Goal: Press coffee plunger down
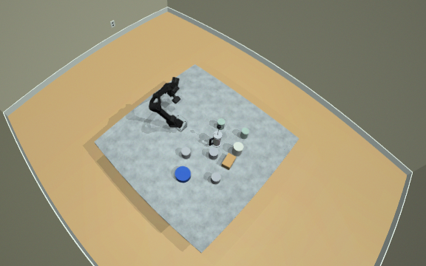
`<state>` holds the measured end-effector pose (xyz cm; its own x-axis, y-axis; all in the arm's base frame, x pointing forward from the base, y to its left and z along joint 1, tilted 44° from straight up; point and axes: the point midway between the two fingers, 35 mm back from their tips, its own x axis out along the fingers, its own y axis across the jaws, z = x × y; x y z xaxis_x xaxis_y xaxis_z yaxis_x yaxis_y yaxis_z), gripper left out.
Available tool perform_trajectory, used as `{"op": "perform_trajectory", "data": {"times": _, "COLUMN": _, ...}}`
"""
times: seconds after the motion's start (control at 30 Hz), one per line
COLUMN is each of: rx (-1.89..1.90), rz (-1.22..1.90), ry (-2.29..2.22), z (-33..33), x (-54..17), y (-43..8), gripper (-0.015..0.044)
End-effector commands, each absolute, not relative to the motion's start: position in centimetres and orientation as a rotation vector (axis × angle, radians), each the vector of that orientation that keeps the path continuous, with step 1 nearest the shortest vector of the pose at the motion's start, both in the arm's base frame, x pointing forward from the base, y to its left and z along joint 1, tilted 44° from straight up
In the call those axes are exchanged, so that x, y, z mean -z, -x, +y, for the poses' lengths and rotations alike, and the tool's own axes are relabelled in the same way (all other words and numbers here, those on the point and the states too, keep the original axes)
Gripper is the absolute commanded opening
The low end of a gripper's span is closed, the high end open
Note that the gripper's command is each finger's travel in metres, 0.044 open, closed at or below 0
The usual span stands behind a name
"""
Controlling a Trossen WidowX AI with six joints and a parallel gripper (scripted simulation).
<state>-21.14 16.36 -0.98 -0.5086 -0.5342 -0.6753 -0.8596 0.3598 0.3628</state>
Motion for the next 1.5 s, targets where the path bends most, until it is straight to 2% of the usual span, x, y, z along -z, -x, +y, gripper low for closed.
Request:
{"op": "perform_trajectory", "data": {"times": 0.0, "rx": -0.983, "rz": 2.174, "ry": 1.207, "z": 16.5, "x": 1.0, "y": 21.0, "gripper": 0.0426}}
{"op": "perform_trajectory", "data": {"times": 0.2, "rx": -1.022, "rz": 2.053, "ry": 1.129, "z": 19.6, "x": 1.3, "y": 18.5, "gripper": 0.044}}
{"op": "perform_trajectory", "data": {"times": 0.33, "rx": -1.041, "rz": 1.884, "ry": 1.057, "z": 23.0, "x": 1.6, "y": 14.9, "gripper": 0.044}}
{"op": "perform_trajectory", "data": {"times": 0.57, "rx": -0.988, "rz": 1.581, "ry": 0.926, "z": 28.6, "x": 0.9, "y": 6.6, "gripper": 0.044}}
{"op": "perform_trajectory", "data": {"times": 0.87, "rx": -0.774, "rz": 1.216, "ry": 0.814, "z": 32.0, "x": -2.4, "y": -6.2, "gripper": 0.044}}
{"op": "perform_trajectory", "data": {"times": 1.13, "rx": -0.451, "rz": 0.913, "ry": 0.776, "z": 30.7, "x": -7.8, "y": -18.3, "gripper": 0.044}}
{"op": "perform_trajectory", "data": {"times": 1.47, "rx": 0.021, "rz": 0.64, "ry": 0.773, "z": 23.7, "x": -16.2, "y": -30.1, "gripper": 0.044}}
